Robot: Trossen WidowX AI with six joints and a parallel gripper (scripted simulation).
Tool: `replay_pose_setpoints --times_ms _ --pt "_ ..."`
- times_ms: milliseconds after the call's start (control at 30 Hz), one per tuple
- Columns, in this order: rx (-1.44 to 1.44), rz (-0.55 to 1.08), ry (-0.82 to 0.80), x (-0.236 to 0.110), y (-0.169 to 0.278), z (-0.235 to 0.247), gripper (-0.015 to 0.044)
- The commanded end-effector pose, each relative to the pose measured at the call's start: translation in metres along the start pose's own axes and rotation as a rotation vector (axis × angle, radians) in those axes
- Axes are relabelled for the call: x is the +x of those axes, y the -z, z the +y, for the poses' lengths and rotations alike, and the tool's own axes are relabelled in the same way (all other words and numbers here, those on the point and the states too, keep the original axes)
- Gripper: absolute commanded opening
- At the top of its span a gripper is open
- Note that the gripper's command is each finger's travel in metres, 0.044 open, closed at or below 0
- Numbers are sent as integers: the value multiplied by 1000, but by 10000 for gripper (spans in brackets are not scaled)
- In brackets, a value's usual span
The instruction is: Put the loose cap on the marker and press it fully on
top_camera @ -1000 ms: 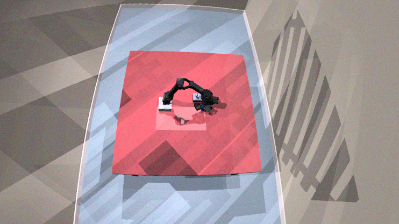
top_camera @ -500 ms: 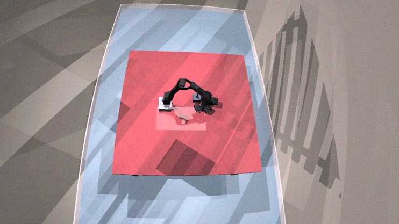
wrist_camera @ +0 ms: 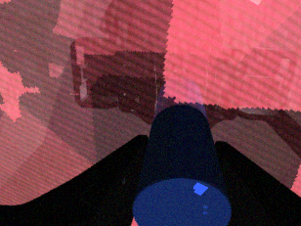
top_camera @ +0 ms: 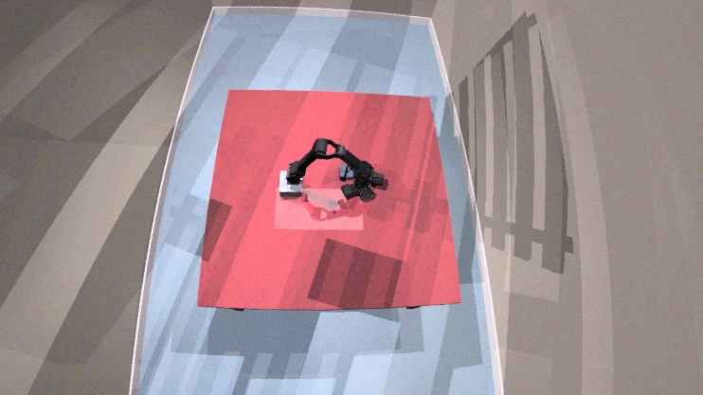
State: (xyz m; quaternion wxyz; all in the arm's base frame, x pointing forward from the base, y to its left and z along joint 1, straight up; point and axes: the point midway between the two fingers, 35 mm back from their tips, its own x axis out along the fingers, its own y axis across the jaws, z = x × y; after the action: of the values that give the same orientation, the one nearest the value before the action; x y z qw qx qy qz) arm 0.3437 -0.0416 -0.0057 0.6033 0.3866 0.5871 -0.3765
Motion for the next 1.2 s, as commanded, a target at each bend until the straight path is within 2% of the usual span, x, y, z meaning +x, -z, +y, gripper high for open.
replay_pose_setpoints --times_ms 0,67,533,667,1167 --pt "-5 -2 1 0 -1 0 53" --pt "-10 -1 4 -4 -1 0 1" --pt "-4 -2 1 -58 0 0 0" --pt "-4 -2 1 -61 1 0 0" --pt "-4 2 0 -89 56 7 0"
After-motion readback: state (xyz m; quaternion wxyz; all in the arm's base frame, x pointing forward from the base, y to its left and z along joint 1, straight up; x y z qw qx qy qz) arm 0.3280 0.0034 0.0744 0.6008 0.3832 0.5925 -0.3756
